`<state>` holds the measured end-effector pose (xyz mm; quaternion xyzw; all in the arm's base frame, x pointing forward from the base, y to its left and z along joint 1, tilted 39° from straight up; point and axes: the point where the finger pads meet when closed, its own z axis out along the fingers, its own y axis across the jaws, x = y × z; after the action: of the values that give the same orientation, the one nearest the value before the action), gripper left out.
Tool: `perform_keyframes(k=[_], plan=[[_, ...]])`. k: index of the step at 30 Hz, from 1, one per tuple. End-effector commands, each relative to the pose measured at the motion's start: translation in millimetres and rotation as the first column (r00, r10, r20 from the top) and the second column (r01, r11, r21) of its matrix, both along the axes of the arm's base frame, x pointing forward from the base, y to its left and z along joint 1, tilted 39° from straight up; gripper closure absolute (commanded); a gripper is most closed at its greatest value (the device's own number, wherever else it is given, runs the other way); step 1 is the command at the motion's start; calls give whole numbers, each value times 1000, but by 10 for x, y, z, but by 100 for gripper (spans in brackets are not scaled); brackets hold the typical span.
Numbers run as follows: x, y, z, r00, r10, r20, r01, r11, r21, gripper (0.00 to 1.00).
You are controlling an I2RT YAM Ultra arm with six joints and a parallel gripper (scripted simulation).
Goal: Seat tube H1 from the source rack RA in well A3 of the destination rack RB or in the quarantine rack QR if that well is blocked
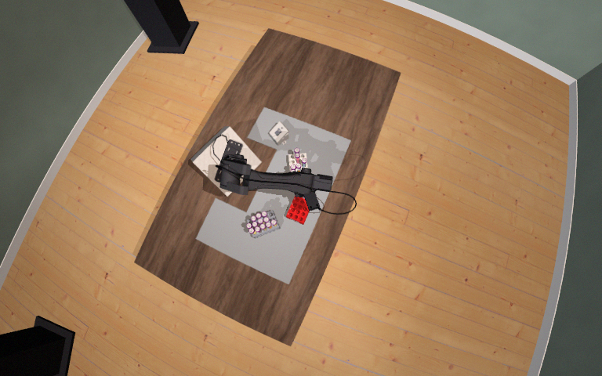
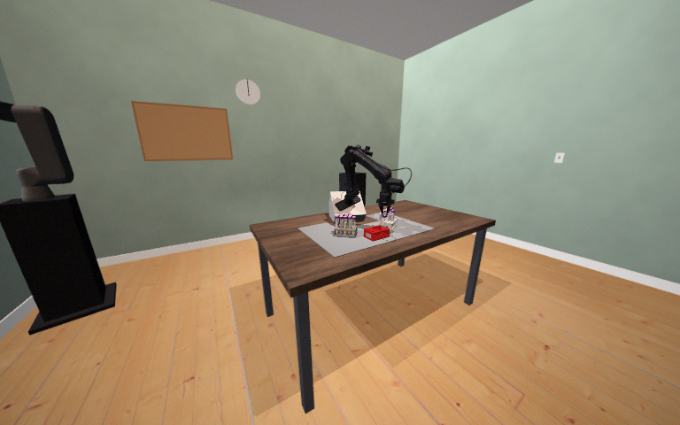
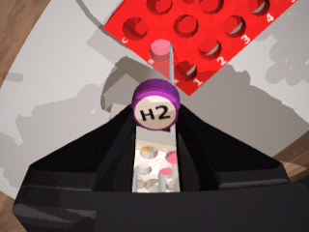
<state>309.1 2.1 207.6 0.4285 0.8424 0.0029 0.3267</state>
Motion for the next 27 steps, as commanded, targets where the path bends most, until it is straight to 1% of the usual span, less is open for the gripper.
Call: perform_keyframes(k=[1,3,11,27], plan=[[70,-16,-3,1000,1,10,0,1000,-12,100],[60,-27,59,1000,-2,31,2,1000,-8,100],[44,-31,-36,1000,-1,7,1,1000,-11,100],[45,-22,-43,1000,2,5,-1,1000,-13,100]])
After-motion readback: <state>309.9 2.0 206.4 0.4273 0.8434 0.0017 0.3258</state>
